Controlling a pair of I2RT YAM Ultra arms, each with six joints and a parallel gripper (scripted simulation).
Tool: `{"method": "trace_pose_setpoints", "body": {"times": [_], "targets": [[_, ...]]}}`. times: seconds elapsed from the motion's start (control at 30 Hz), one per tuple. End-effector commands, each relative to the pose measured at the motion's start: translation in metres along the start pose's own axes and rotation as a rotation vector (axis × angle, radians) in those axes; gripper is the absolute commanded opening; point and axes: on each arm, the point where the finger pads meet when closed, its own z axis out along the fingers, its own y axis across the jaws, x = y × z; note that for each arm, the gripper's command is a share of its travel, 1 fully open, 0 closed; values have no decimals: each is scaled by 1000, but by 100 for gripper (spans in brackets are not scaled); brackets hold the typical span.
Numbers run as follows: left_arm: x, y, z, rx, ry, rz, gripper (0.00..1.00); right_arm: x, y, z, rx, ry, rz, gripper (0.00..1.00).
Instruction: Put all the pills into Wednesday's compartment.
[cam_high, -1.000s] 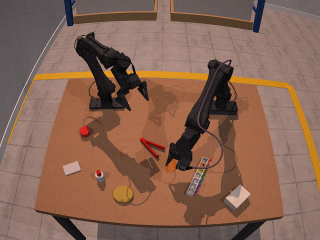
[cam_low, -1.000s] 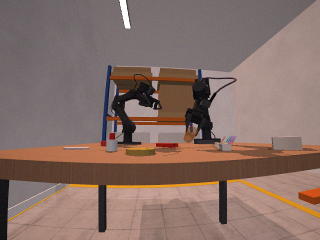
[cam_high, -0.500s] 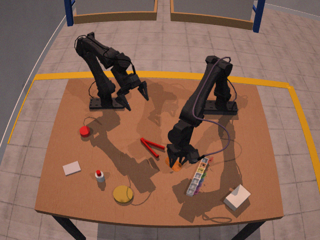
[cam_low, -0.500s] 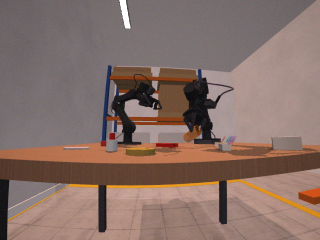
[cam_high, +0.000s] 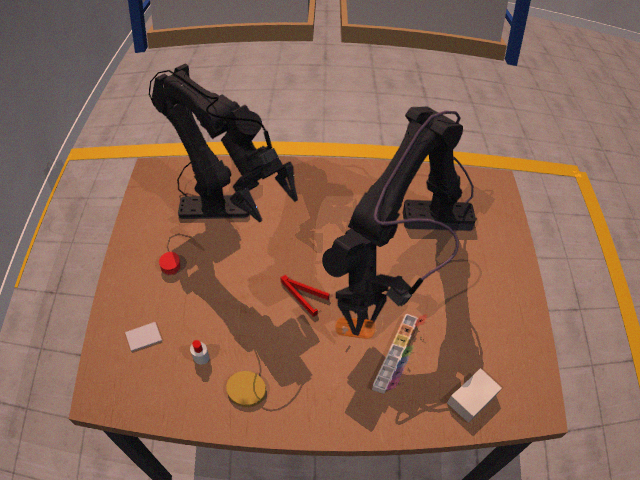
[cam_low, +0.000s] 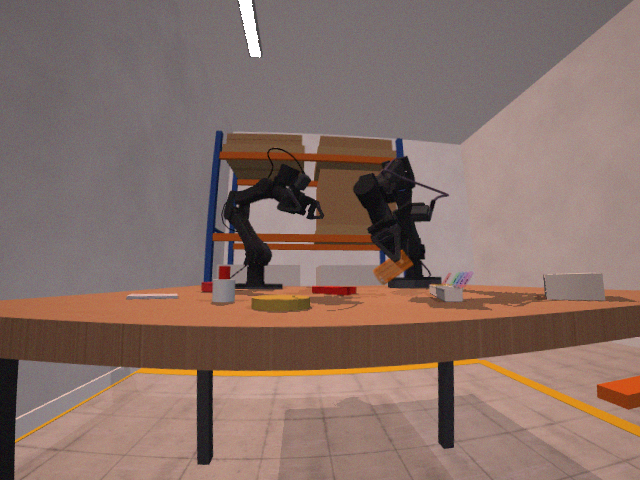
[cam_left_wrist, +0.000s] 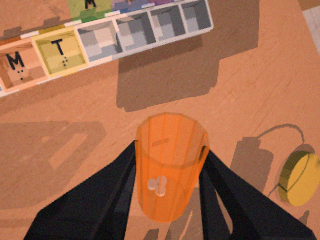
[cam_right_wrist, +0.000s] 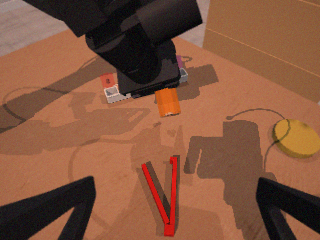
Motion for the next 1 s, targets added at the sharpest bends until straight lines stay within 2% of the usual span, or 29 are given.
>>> {"method": "trace_pose_setpoints", "body": {"times": [0.0,0.43,0.6,0.7,0.77,0.97], "targets": [[-7,6,-5,-12,-95,-107,36,6,1,3,3,13,-1,100],[-8,10,-8,-19,-86,-99,36,6,1,3,3,13,-1,100],[-3,1,-4,42,24,-118,36,6,1,3,3,13,-1,100],[-5,1,0,74,134,-157,36,6,1,3,3,13,-1,100],[-16,12,2,37,90,-171,36,6,1,3,3,13,-1,100],[-20,13,6,57,145,-194,36,6,1,3,3,13,-1,100]]}}
